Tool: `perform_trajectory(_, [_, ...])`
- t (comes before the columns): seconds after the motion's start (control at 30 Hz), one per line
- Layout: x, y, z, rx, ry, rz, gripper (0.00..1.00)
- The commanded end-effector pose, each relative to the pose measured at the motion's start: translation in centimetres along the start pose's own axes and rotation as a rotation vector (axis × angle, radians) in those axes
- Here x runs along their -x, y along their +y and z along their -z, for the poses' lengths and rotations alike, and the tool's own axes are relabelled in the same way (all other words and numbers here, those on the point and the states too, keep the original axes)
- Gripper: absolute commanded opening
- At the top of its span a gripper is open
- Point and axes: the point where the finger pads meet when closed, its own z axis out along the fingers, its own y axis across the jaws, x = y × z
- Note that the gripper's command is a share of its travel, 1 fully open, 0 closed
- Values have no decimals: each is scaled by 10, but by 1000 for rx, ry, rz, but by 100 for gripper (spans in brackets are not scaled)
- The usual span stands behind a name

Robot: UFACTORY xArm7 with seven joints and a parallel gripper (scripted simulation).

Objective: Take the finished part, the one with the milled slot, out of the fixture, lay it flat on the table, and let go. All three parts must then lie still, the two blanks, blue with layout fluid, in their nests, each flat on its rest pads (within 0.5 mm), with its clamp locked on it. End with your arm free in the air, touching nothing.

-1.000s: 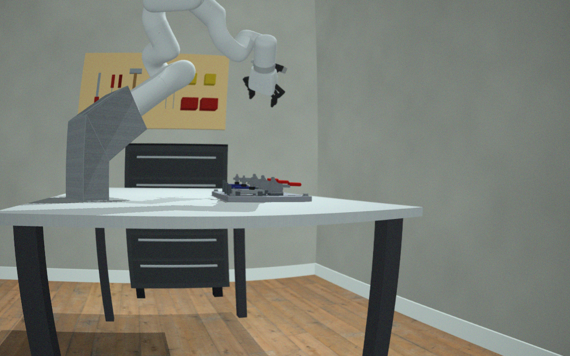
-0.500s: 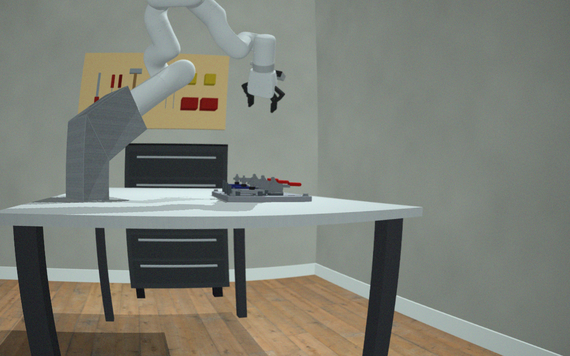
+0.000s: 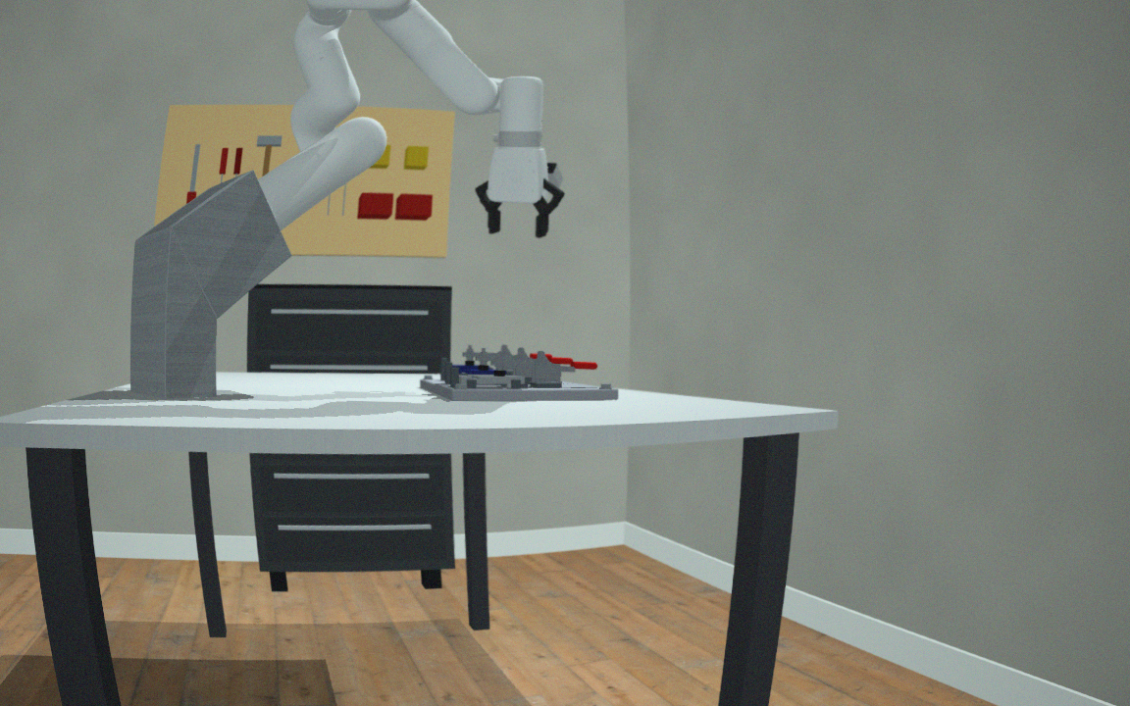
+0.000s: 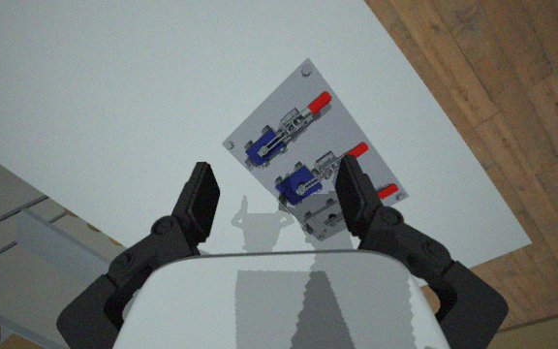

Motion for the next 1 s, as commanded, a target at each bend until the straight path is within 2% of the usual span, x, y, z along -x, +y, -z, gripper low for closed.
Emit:
perform_trajectory(0.0, [23,12,-9,77,-148,4,100])
perform_trajectory(0.1, [36,17,-13,108,-218,6,100])
perform_trajectory(0.17, [36,17,-13,108,-218,6,100])
perform_trajectory(0.2, [45,21,-15,128,-266,6,100])
perform_trajectory(0.23, [49,22,-15,135,-283,6,100])
perform_trajectory(0.97, [49,22,-15,136,-285,6,100])
